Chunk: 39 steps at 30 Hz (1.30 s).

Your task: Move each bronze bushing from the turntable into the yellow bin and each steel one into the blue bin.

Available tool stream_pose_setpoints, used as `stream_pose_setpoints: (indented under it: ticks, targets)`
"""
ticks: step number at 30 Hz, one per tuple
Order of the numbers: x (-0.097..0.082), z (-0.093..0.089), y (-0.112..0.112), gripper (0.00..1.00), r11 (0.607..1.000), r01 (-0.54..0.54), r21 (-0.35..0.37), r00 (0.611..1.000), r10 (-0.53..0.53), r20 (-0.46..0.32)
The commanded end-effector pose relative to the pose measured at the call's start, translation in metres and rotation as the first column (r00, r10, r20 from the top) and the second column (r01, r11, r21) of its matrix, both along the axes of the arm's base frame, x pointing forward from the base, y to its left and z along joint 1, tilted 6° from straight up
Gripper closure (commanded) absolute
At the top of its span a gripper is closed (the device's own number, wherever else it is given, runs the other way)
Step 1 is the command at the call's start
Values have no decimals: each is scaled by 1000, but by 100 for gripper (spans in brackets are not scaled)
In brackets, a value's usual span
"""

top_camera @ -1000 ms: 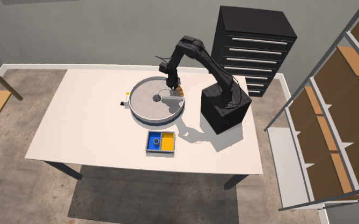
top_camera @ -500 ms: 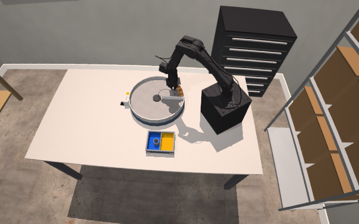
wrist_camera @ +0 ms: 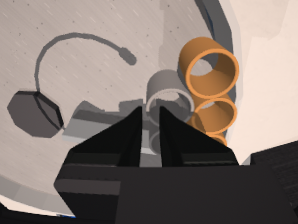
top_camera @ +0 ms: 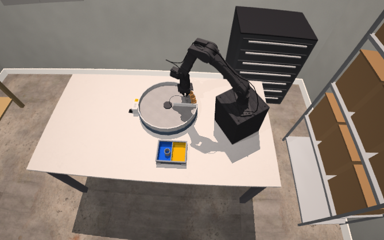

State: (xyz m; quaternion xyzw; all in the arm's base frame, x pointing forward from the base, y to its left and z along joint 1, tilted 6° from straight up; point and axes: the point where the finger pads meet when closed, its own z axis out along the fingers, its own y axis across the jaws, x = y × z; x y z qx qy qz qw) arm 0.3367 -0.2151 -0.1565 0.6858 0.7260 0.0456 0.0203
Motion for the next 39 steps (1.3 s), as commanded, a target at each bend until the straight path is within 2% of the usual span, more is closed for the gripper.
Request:
stream_pose_setpoints:
  ticks: [1,5,12,14,15,39]
  targets:
    - [-3,-5,-5,86,1000,8,-5,1000,-8,-1]
    - [7,-6,-10,86,1000,8,-19,1000,-7,19]
    - [8,-17,-8,86,1000,7,-20,1000,-6,18]
    - [8,-17,-8,86,1000,7,-20,1000,-6,18]
    - [8,-9,-8,86,1000,7,-22,1000,-6,20]
    - [7,-13,-8,86,1000,6,-19,1000,-6,16]
